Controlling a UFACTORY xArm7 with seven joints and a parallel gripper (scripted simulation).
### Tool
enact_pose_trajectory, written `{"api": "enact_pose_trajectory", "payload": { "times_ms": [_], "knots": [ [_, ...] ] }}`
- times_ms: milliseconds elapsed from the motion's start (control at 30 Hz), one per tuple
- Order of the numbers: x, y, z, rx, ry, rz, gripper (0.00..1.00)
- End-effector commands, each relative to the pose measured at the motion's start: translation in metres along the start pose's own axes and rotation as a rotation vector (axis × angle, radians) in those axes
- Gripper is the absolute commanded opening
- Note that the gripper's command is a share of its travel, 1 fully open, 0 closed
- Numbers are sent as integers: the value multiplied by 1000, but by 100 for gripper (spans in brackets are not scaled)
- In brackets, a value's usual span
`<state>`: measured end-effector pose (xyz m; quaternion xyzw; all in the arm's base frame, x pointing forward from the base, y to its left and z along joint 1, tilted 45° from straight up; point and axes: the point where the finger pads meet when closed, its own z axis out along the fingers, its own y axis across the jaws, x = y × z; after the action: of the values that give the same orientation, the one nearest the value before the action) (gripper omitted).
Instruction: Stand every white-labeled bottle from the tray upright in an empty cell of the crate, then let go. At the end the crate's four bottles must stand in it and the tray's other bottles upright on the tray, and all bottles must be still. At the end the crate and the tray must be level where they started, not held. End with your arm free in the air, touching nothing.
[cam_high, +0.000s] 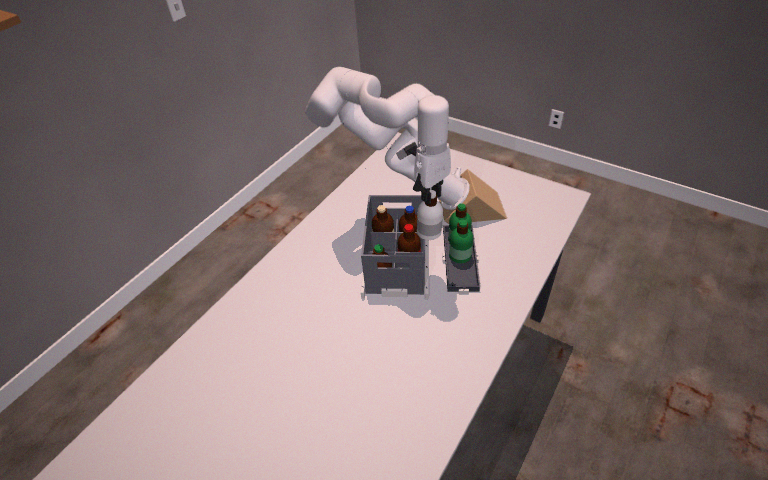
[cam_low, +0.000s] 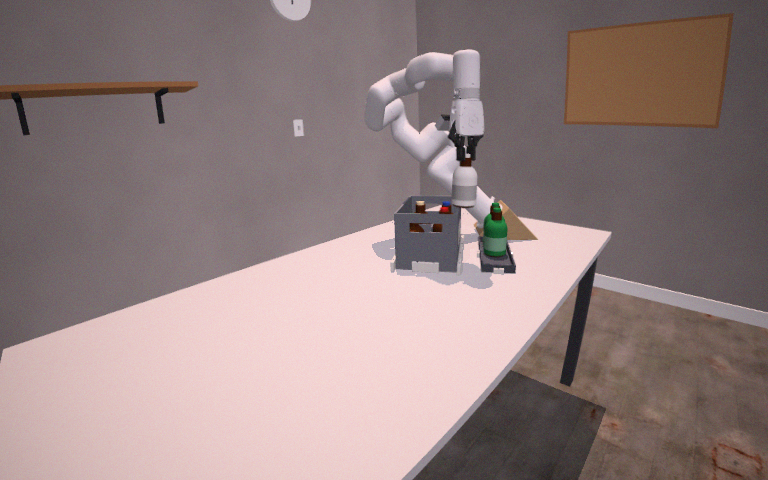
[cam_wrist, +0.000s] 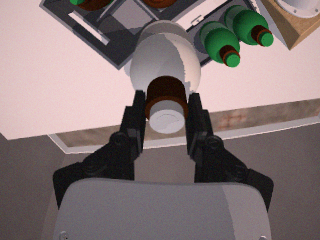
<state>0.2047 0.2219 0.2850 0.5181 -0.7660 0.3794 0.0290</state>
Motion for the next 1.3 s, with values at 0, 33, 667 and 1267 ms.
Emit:
{"api": "enact_pose_trajectory", "payload": {
  "times_ms": [0,33,667,1267],
  "knots": [
    [10,-5,-2,1,-5,0,0],
    [12,-6,-2,1,-5,0,0],
    [46,-24,-1,1,-5,0,0],
    [78,-41,-1,1,-5,0,0]
  ]
}}
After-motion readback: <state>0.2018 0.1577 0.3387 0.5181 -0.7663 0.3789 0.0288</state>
